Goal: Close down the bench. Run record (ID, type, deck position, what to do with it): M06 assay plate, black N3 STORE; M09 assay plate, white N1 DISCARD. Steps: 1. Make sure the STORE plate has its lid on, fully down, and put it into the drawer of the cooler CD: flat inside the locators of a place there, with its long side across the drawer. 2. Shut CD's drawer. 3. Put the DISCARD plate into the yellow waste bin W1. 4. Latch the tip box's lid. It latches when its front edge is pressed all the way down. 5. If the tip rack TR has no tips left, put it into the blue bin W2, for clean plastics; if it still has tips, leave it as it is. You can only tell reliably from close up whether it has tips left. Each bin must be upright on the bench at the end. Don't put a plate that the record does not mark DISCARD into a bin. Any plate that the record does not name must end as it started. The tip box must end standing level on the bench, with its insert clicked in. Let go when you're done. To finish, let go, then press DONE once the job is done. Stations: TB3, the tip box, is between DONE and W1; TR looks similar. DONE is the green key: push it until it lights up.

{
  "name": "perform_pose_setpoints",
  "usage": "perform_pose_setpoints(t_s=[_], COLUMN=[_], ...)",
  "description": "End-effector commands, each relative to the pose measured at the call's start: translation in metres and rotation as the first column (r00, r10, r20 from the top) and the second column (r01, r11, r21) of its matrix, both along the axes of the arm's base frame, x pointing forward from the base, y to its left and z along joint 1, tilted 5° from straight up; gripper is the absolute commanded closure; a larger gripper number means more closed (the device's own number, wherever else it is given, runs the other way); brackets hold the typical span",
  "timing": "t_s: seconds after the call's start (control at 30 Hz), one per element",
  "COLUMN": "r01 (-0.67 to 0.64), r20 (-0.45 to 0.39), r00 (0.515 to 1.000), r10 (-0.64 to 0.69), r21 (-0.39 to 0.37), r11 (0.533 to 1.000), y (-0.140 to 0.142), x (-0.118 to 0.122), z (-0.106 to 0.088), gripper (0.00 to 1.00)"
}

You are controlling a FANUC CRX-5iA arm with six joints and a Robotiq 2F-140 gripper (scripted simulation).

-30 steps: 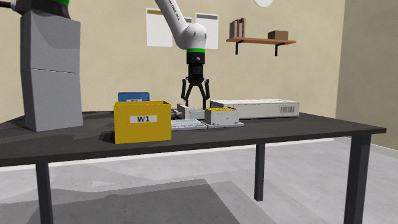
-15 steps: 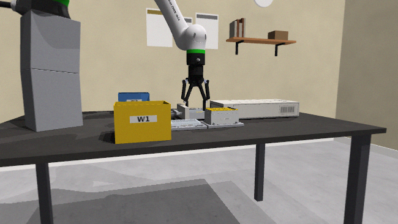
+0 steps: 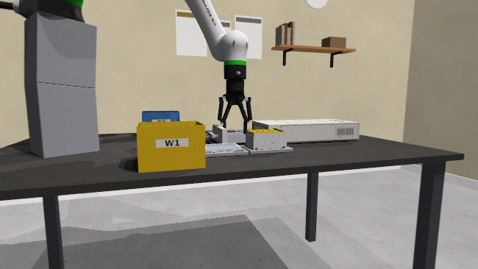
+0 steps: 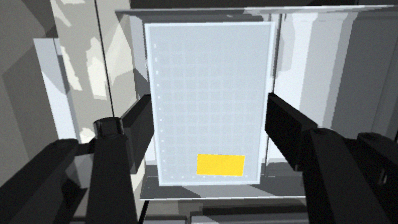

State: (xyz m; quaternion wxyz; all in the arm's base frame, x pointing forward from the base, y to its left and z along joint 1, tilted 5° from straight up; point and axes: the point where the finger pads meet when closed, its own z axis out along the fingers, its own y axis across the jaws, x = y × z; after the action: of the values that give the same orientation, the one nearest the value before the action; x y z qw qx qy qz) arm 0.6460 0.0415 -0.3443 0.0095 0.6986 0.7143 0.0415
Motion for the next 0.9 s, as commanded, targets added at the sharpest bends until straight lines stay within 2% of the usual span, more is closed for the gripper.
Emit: perform_pose_setpoints(t_s=[0.0, 0.87], r01=[0.0, 0.0], r20=[0.002, 0.002], r00=[1.0, 1.0], r10=[0.0, 0.0], r21=[0.0, 0.0], r11=[1.0, 1.0], y=[0.0001, 0.0003], x=[0.0014, 0.0017], z=[0.0001, -0.0038], gripper=[0.9, 0.9])
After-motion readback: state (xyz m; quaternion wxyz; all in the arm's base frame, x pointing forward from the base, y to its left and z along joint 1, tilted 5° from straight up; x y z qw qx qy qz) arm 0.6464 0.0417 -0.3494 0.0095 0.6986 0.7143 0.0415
